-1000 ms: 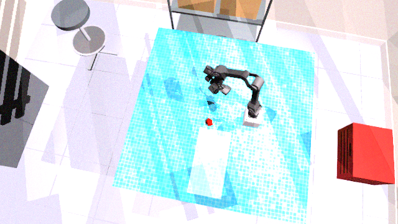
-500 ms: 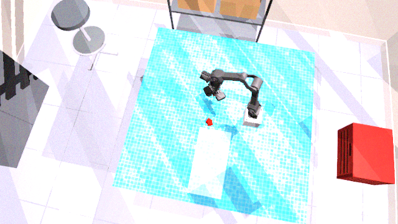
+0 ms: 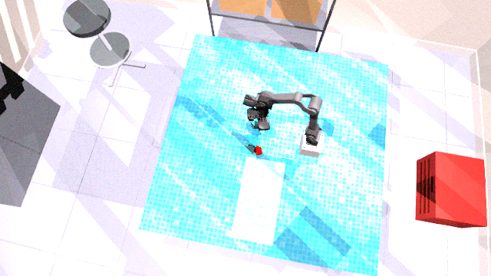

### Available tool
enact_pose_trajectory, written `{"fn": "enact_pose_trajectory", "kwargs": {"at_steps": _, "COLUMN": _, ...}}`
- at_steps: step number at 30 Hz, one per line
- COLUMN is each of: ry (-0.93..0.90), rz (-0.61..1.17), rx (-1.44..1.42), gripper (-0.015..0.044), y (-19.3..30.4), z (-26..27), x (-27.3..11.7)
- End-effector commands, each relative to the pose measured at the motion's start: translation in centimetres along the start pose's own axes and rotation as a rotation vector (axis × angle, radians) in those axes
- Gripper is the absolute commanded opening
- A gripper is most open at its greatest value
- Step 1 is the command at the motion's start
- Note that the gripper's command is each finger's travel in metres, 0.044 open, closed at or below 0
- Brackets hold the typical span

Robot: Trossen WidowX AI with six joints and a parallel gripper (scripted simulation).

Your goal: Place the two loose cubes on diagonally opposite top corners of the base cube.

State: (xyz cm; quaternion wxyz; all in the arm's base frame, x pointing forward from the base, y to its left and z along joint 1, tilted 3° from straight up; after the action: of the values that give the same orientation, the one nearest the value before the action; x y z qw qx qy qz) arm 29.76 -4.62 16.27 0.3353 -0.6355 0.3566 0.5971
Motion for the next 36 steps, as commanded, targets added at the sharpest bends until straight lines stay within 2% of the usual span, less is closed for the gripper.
{"fn": "enact_pose_trajectory", "kwargs": {"at_steps": 1, "ry": 0.003, "rz": -0.001, "rx": 0.116, "gripper": 0.0105, "y": -0.7, "z": 0.7, "x": 0.1}}
{"fn": "enact_pose_trajectory", "kwargs": {"at_steps": 36, "ry": -0.004, "rz": -0.002, "rx": 1.053, "gripper": 0.0105, "y": -5.2, "z": 7.9, "x": 0.6}}
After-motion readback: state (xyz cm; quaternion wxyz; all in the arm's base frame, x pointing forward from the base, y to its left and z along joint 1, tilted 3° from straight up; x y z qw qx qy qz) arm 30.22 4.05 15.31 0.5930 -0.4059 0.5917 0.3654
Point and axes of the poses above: the point midway between the two fingers, 35 mm back from their tips, its own x axis out along the fingers, its own z axis across the jaws, y = z × x, the point moved 10 cm from there along -x, back along the fingers, and after that the axes turned 14 degrees about -x, right-handed, at the moved point
